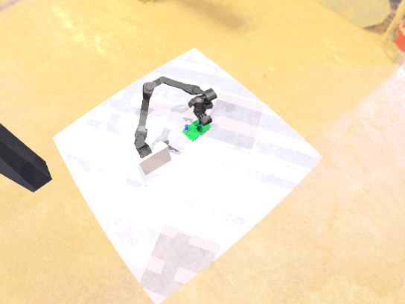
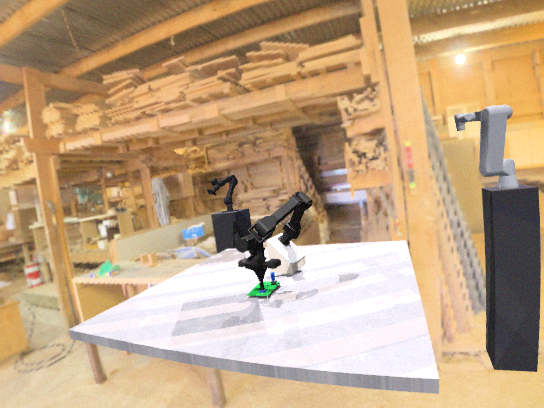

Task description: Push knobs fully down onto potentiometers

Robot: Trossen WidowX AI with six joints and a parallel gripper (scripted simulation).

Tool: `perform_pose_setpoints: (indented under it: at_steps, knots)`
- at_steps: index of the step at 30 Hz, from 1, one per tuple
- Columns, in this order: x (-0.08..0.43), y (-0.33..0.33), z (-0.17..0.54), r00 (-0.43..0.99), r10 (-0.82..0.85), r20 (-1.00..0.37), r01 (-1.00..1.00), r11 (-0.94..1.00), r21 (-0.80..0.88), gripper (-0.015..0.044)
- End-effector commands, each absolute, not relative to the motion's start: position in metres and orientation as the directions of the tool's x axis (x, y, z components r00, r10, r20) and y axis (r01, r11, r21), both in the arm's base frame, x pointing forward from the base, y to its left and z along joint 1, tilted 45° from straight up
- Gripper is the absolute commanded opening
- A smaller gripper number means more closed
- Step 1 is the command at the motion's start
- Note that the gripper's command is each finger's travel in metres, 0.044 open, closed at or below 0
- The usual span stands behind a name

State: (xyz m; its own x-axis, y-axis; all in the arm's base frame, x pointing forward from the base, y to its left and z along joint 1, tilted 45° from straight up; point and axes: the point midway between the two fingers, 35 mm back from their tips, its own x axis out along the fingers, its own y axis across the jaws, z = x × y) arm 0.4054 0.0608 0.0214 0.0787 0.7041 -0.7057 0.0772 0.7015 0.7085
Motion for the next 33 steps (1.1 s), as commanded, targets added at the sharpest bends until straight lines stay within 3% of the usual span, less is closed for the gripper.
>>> perform_pose_setpoints:
  at_steps: [1,33]
  knots:
    - [0.4057,0.0696,0.0138,0.063,0.707,-0.705,0.067,0.702,0.709,0.0000]
    - [0.4055,0.0634,0.0197,0.063,0.706,-0.705,0.067,0.702,0.709,0.0000]
